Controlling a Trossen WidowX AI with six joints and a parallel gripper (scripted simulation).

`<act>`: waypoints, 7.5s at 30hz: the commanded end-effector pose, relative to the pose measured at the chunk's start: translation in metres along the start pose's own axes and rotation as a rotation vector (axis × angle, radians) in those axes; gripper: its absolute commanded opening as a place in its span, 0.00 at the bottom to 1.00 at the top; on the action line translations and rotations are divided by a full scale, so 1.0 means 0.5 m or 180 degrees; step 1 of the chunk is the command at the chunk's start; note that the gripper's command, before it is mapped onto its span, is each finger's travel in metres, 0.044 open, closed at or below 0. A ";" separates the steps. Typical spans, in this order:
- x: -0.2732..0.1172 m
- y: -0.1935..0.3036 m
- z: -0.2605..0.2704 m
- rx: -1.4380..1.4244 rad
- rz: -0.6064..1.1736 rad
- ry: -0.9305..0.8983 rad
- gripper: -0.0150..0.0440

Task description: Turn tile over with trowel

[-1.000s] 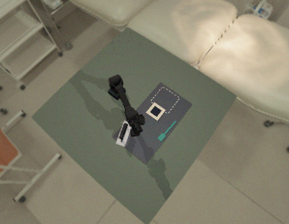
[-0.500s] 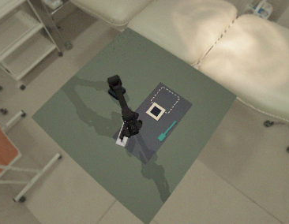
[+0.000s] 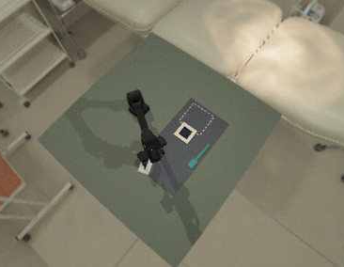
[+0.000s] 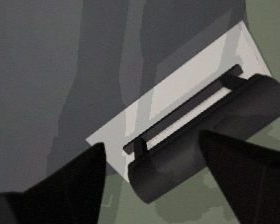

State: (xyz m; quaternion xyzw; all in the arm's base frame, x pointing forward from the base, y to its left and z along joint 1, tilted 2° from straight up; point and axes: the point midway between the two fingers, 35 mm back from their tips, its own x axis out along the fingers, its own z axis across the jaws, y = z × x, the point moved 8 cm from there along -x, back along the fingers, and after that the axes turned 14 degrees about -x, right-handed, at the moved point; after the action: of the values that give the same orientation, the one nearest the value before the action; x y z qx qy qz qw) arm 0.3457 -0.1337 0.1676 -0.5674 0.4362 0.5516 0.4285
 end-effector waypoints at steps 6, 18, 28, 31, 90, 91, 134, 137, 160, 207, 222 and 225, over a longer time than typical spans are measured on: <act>-0.007 0.017 -0.021 0.0969 0.0012 0.0017 0.71; -0.015 0.039 -0.048 0.2298 0.0011 0.0025 0.71; -0.020 0.055 -0.066 0.3238 0.0010 0.0032 0.71; -0.020 0.055 -0.066 0.3238 0.0010 0.0032 0.71; 0.070 0.056 -0.066 0.3222 0.0010 0.0032 0.47; 0.070 0.056 -0.066 0.3174 0.0011 0.0032 0.47; 0.070 0.056 -0.066 -0.0582 0.0026 0.0020 0.47; 0.070 0.056 -0.066 -0.0582 0.0026 0.0020 0.47; 0.070 0.056 -0.066 -0.0582 0.0026 0.0020 0.71; 0.070 0.050 -0.066 -0.0511 0.0024 0.0020 0.71; 0.070 0.050 -0.066 -0.0511 0.0024 0.0020 0.47; 0.070 0.050 -0.066 -0.0511 0.0024 0.0020 0.47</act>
State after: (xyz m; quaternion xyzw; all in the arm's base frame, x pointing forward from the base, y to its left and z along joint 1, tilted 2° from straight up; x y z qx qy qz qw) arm 0.3302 -0.1726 0.1338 -0.6004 0.3933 0.5850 0.3776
